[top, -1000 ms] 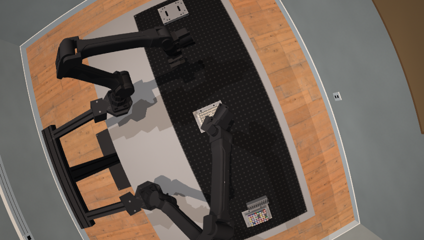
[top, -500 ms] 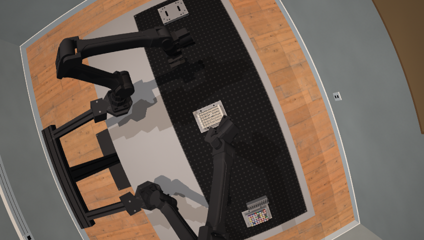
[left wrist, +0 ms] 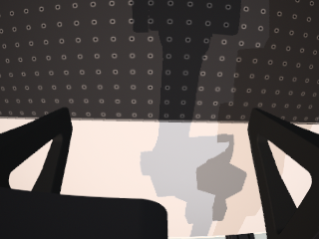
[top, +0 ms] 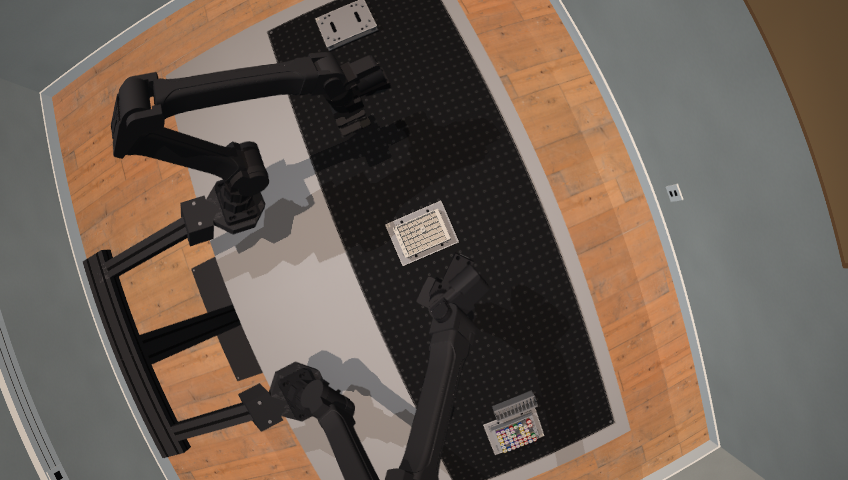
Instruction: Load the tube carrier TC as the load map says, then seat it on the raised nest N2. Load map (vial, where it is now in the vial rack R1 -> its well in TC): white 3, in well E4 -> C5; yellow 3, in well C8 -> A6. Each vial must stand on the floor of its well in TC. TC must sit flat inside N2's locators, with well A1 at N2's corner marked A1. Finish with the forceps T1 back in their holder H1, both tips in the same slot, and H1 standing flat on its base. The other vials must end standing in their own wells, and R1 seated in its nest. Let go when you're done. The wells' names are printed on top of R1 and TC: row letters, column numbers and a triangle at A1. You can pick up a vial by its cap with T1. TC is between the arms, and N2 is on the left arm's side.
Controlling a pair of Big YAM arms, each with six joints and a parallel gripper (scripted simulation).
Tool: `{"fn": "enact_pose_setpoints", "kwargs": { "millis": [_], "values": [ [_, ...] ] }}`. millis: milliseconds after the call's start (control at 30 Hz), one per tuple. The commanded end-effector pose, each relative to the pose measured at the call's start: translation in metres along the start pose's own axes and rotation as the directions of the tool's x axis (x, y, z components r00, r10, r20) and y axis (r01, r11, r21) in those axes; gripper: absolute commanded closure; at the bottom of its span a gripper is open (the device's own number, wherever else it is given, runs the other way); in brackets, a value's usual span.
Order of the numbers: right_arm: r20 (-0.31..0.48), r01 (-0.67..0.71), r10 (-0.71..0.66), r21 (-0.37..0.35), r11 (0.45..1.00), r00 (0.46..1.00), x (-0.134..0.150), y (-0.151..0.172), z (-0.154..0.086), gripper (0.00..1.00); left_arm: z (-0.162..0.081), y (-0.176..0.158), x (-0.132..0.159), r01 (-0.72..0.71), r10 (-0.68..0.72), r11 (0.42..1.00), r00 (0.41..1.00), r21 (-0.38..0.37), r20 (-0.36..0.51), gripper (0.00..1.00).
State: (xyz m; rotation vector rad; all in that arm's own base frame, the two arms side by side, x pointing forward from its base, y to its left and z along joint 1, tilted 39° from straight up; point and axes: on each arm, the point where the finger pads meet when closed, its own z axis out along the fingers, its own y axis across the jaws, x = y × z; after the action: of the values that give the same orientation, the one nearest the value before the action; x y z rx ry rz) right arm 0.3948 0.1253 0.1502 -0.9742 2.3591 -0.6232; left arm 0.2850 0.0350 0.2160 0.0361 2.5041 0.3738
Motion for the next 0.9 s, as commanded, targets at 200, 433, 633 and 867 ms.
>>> {"fn": "enact_pose_setpoints", "kwargs": {
  "millis": [200,433,633,867],
  "values": [
    [0.027,0.009,-0.009,0.016,1.0,1.0,0.015,-0.028,-0.005,0.93,-0.008,0.002,-0.012,-0.007,0.007,1.0,1.0,0.002,0.028,0.0],
    [0.026,0.01,-0.011,0.019,1.0,1.0,0.035,-0.048,-0.007,0.93,-0.008,0.002,-0.012,-0.007,0.007,1.0,1.0,0.002,0.028,0.0],
    [0.019,0.015,-0.015,0.016,1.0,1.0,0.051,-0.061,-0.008,0.93,-0.008,0.002,-0.012,-0.007,0.007,1.0,1.0,0.002,0.028,0.0],
    [0.006,0.021,-0.021,0.007,1.0,1.0,0.07,-0.075,-0.01,0.93,-0.008,0.002,-0.012,-0.007,0.007,1.0,1.0,0.002,0.028,0.0]
  ]
}}
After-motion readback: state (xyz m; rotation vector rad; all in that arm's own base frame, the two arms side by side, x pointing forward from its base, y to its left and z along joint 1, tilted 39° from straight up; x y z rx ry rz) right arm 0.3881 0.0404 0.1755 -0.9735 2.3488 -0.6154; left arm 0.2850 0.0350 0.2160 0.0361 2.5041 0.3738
